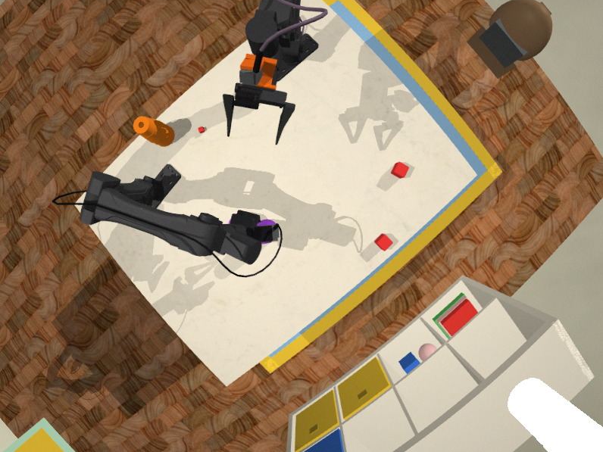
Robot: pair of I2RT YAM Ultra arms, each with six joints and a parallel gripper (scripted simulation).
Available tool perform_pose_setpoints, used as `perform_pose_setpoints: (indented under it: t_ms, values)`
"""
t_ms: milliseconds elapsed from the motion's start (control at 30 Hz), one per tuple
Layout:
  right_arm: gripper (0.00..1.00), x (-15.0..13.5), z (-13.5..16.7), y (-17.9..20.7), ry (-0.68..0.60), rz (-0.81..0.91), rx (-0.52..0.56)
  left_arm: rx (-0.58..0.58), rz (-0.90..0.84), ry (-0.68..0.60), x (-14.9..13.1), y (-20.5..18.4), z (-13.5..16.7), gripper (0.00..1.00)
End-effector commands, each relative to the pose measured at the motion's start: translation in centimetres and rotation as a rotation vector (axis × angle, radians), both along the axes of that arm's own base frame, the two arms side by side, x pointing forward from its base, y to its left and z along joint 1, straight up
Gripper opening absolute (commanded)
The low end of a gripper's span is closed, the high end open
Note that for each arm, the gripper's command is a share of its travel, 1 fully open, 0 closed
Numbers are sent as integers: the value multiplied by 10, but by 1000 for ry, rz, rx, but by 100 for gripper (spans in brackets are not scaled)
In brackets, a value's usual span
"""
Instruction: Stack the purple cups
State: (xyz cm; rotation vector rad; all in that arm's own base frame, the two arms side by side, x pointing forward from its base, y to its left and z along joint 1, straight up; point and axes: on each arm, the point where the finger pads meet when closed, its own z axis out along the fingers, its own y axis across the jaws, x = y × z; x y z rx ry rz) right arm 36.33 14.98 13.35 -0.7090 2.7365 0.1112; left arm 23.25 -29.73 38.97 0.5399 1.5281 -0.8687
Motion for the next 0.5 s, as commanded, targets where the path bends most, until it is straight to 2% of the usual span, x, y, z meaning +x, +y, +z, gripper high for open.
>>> perform_pose_setpoints:
  t_ms: [0, 233, 467]
  values:
    - [81, 9, 22, 2, -45, 25, 24, 1, 2, -9, -4, 3, 4, 100]
    - [81, 6, 18, 6, -25, 41, 23, 1, 2, -9, -4, 3, 4, 100]
    - [81, 16, 9, 13, -38, 36, 22, 1, 2, -9, -4, 3, 4, 100]
